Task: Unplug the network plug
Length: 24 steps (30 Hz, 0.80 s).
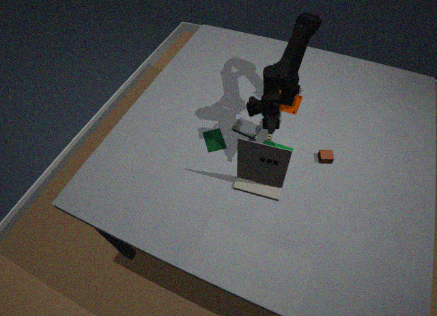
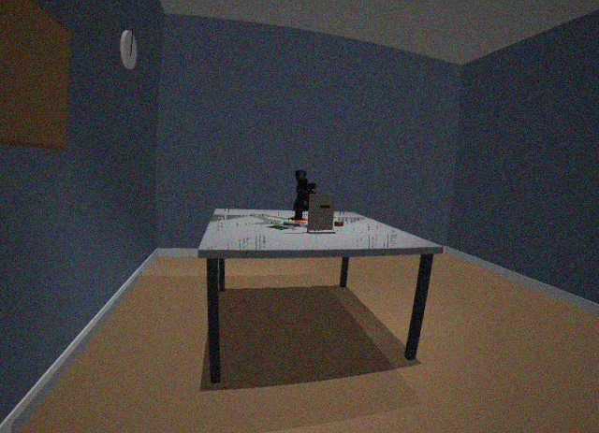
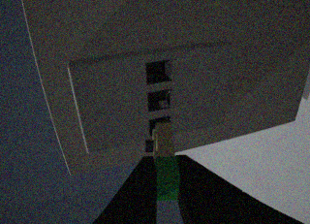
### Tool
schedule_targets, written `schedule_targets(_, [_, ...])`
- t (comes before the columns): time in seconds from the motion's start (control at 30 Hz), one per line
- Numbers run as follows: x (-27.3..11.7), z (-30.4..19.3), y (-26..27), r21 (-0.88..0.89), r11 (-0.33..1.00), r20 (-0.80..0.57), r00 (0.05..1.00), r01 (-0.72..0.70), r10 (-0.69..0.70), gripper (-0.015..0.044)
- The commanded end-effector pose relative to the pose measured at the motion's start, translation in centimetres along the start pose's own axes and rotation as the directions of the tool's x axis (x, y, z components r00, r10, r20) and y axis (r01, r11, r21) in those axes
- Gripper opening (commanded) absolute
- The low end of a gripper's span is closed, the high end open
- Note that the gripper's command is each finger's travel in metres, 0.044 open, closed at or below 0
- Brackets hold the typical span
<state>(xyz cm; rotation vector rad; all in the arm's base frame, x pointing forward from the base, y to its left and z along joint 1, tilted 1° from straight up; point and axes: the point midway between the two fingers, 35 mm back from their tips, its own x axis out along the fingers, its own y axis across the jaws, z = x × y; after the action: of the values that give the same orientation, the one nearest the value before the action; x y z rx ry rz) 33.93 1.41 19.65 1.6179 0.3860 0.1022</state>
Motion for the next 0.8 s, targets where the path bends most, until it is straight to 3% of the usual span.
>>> schedule_targets(0.0, [0.7,-0.1,-1.0,0.031,0.996,0.022,0.996,0.083,-0.084,0.0000])
schedule_targets(0.77, [0.8,-1.9,-6.6,0.097,0.856,0.111,0.849,0.508,-0.516,0.0000])
